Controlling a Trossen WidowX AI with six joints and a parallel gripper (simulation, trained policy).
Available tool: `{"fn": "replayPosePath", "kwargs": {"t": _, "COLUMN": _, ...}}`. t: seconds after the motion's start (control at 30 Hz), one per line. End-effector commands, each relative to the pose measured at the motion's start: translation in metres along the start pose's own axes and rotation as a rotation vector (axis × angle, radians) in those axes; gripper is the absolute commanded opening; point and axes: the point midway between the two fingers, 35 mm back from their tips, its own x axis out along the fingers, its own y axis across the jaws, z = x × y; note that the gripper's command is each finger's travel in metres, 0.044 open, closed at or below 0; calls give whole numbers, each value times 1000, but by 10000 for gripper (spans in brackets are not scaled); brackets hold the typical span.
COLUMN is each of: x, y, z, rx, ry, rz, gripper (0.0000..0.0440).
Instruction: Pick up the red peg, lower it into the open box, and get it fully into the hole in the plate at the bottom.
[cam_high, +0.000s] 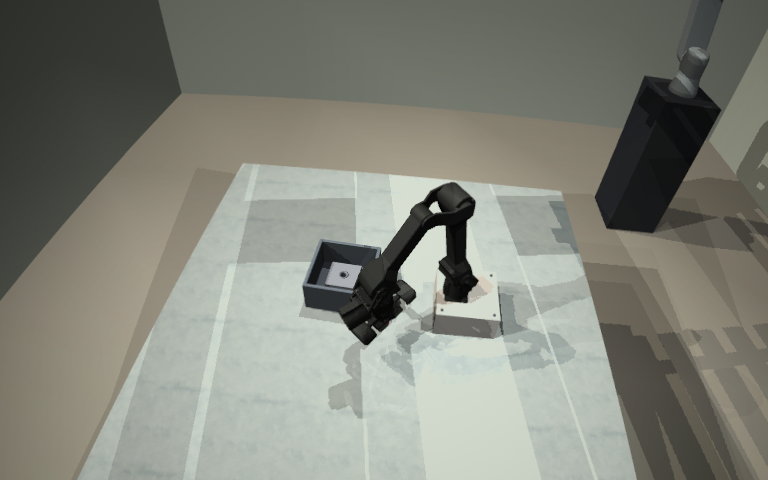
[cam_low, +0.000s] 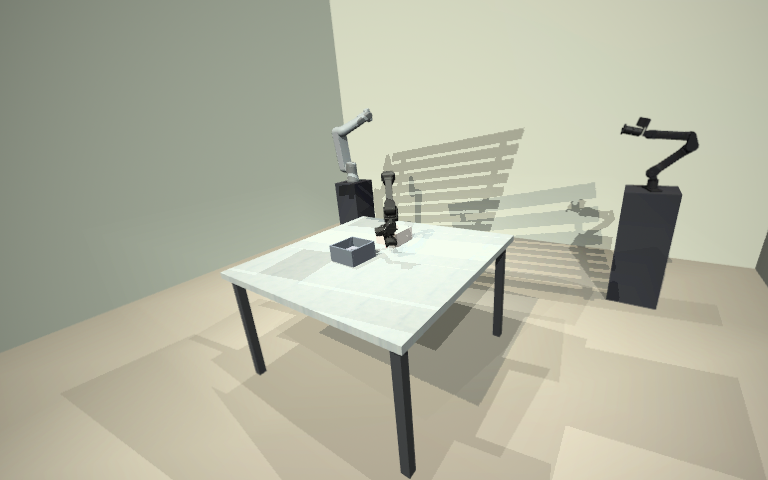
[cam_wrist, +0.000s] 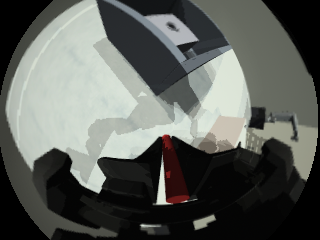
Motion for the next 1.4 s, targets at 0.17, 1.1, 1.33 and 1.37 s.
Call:
{"fn": "replayPosePath", "kwargs": {"t": 0.17, "x": -38, "y": 1, "z": 31, "rx": 38, "ry": -56, "rz": 32, "gripper": 0}}
{"fn": "replayPosePath", "kwargs": {"t": 1.1, "x": -52, "y": -30, "z": 158, "rx": 300, "ry": -112, "rz": 53, "gripper": 0}}
{"fn": "replayPosePath", "kwargs": {"t": 1.33, "x": -34, "y": -34, "z": 186, "rx": 294, "ry": -97, "rz": 73, "gripper": 0}}
{"fn": "replayPosePath", "kwargs": {"t": 1.37, "x": -31, "y": -34, "z": 189, "rx": 291, "ry": -94, "rz": 77, "gripper": 0}}
